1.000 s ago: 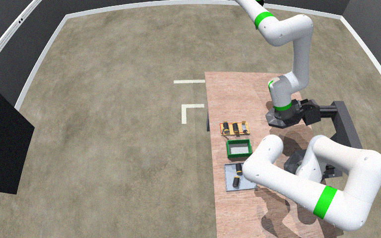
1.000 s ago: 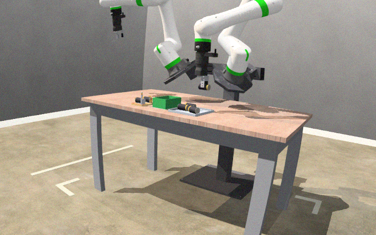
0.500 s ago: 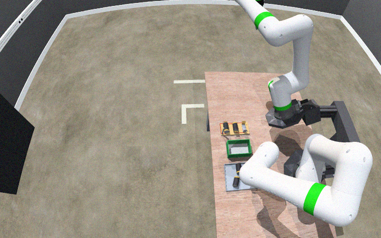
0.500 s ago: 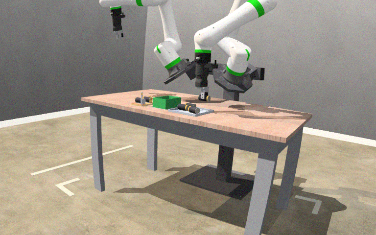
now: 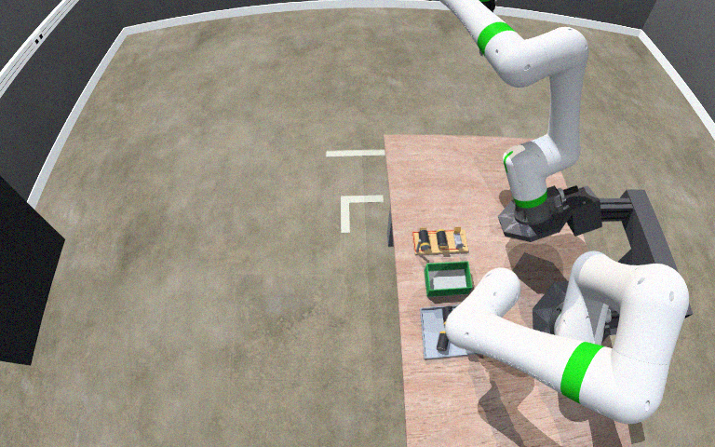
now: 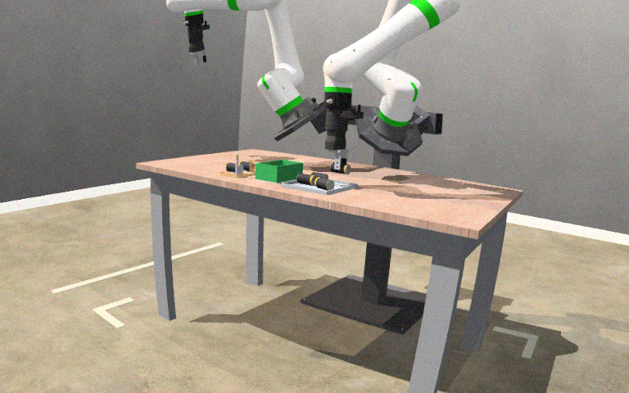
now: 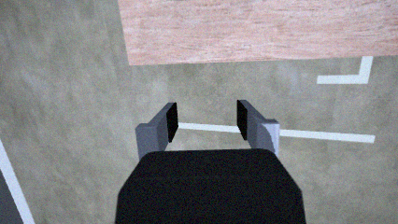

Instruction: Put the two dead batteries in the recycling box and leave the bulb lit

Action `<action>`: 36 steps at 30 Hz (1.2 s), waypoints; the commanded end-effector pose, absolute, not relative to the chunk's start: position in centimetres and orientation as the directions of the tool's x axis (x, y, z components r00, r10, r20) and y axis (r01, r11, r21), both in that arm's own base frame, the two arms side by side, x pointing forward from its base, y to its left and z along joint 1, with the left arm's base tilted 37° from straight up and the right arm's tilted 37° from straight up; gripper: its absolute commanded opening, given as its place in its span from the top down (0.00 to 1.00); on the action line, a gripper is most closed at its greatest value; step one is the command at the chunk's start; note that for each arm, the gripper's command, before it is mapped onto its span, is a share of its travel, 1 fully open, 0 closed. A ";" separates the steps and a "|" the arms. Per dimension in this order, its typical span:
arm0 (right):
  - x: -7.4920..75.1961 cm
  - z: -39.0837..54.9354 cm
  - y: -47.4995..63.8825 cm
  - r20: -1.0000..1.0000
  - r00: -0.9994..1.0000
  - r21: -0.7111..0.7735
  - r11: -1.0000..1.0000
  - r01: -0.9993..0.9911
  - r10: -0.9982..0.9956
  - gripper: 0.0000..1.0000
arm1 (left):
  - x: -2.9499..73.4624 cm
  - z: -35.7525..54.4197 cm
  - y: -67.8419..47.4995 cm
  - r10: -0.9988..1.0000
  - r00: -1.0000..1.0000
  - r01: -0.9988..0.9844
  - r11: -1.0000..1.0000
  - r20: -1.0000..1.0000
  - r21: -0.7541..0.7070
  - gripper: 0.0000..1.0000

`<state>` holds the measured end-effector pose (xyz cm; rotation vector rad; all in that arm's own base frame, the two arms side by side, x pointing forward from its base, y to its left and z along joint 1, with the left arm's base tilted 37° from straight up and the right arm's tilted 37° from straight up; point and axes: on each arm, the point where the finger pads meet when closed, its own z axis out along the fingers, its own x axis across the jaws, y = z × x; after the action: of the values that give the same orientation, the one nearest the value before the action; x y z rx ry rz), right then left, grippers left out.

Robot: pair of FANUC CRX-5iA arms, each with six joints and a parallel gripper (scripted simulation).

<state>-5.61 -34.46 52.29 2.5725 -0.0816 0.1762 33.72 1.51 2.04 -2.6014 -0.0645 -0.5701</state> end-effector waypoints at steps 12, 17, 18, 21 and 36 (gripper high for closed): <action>-5.7 52.4 -34.4 0.142 0.990 0.529 -0.843 -0.095 -0.023 0.00 | 33.8 2.1 1.4 -0.054 0.912 0.143 -0.888 0.407 -0.438 0.43; -5.7 52.4 -34.4 0.142 0.990 0.529 -0.843 -0.095 -0.023 0.00 | 33.8 2.1 1.4 -0.054 0.912 0.143 -0.888 0.407 -0.438 0.43; -5.7 52.4 -34.4 0.142 0.990 0.529 -0.843 -0.095 -0.023 0.00 | 33.8 2.1 1.4 -0.054 0.912 0.143 -0.888 0.407 -0.438 0.43; -5.7 52.4 -34.4 0.142 0.990 0.529 -0.843 -0.095 -0.023 0.00 | 33.8 1.9 1.5 -0.054 0.912 0.143 -0.887 0.407 -0.438 0.43; -5.7 52.4 -34.4 0.142 0.990 0.529 -0.843 -0.095 -0.023 0.00 | 35.5 -1.5 3.5 -0.054 0.912 0.143 -0.887 0.407 -0.438 0.43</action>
<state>-5.61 -34.46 52.29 2.5725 -0.0816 0.1762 35.28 3.43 -1.32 -2.6025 -0.0637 -0.5690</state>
